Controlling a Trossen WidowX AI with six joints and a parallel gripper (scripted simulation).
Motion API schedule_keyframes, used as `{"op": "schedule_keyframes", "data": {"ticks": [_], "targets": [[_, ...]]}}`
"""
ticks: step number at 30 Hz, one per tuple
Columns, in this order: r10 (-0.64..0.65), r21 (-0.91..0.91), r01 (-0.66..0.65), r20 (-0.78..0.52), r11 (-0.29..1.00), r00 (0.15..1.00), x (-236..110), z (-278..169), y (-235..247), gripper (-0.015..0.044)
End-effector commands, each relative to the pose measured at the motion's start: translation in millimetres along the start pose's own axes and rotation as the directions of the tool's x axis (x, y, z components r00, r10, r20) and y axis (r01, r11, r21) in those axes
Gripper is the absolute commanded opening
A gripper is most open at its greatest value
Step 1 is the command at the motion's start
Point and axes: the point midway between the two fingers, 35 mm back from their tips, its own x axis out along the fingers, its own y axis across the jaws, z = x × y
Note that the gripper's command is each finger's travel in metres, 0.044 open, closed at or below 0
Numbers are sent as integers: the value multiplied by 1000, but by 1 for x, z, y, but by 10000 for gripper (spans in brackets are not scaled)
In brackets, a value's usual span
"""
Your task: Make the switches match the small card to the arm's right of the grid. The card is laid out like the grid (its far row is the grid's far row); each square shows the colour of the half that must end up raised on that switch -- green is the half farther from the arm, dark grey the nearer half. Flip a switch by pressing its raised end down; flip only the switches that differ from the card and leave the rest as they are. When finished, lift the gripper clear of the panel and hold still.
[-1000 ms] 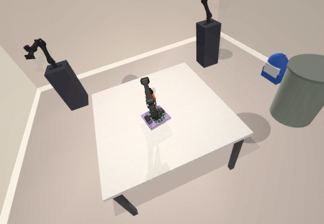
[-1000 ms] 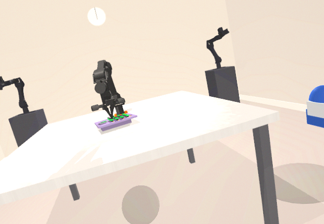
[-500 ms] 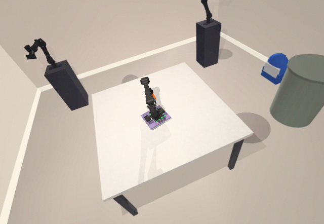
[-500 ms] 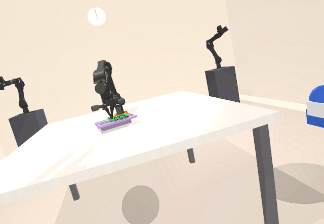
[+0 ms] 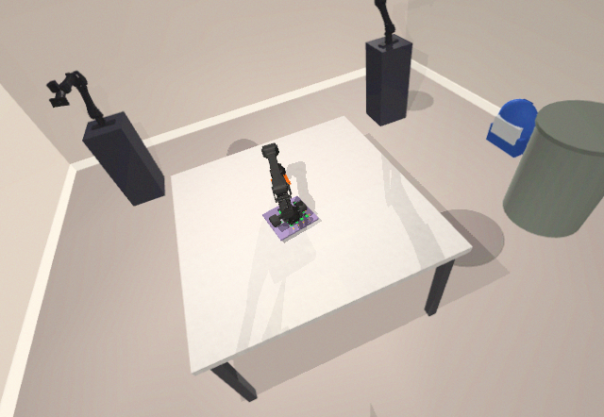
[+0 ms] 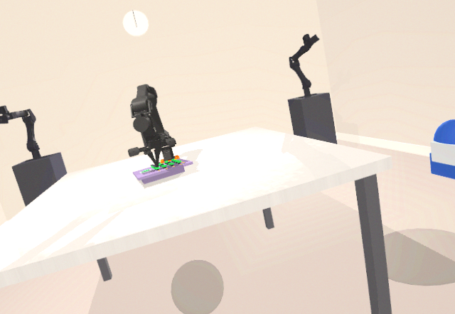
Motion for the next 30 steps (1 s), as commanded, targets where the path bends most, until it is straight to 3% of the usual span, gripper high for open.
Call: {"op": "schedule_keyframes", "data": {"ticks": [1,23,30], "targets": [[-4,-4,4,-2,1000,1000,1,0,-1,0],[-4,-4,4,-2,1000,1000,4,0,-1,0],[-4,-4,4,24,1000,1000,-61,-2,-1,0]]}}
